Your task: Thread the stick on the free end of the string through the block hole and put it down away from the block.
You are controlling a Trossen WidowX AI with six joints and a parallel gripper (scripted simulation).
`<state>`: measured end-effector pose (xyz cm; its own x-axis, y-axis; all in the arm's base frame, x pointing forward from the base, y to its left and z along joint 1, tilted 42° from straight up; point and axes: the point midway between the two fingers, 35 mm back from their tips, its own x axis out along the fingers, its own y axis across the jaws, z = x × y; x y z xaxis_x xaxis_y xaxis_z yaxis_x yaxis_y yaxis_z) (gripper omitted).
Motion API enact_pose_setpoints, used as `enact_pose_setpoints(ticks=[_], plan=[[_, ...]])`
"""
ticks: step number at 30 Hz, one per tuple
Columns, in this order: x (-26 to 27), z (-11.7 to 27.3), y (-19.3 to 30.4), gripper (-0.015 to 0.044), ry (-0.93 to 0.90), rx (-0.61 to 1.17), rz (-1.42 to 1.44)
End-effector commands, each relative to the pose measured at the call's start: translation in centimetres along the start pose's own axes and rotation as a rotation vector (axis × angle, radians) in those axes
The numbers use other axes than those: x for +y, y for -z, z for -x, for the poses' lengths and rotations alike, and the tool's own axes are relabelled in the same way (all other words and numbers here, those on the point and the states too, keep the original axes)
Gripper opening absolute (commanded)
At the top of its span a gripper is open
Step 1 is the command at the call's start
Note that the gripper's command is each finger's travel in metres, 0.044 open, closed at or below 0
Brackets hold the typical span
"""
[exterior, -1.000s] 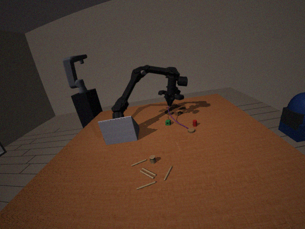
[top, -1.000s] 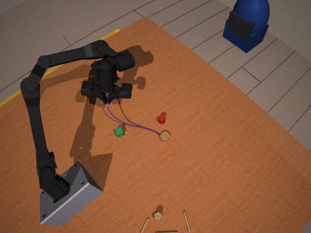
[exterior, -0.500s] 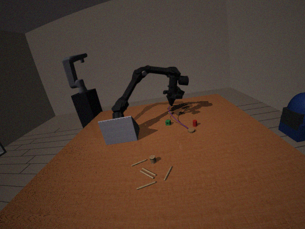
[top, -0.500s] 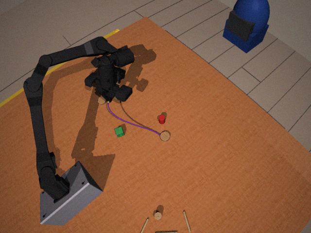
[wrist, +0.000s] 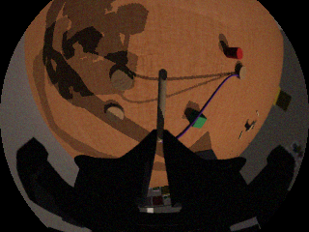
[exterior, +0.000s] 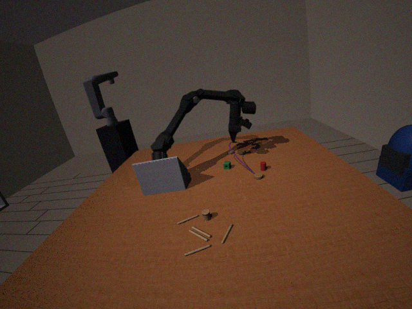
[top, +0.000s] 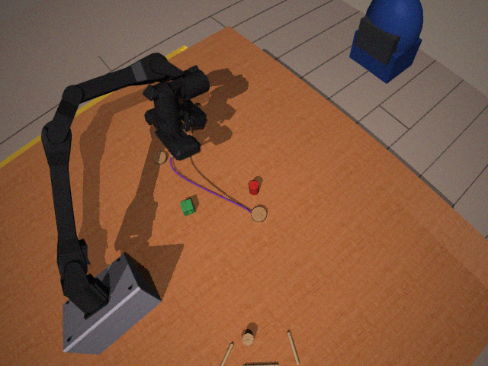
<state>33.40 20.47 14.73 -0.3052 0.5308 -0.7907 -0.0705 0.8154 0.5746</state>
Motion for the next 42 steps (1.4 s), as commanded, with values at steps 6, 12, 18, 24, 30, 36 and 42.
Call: enact_pose_setpoints(ticks=[6, 12, 18, 24, 30, 36, 42], plan=[[0.3, 0.0, -0.7, 0.0000, 0.030, -0.013, -0.271], [0.6, 0.1, -1.1, 0.0000, 0.044, -0.030, -0.463], [0.9, 0.2, -1.4, 0.0000, 0.055, -0.052, -0.653], [1.2, 0.3, -1.8, 0.0000, 0.062, -0.076, -0.841], [1.5, 0.5, -2.1, 0.0000, 0.064, -0.103, -1.029], [1.8, 0.6, -2.4, 0.0000, 0.061, -0.131, -1.218], [2.2, 0.7, -2.8, 0.0000, 0.053, -0.161, -1.406]])
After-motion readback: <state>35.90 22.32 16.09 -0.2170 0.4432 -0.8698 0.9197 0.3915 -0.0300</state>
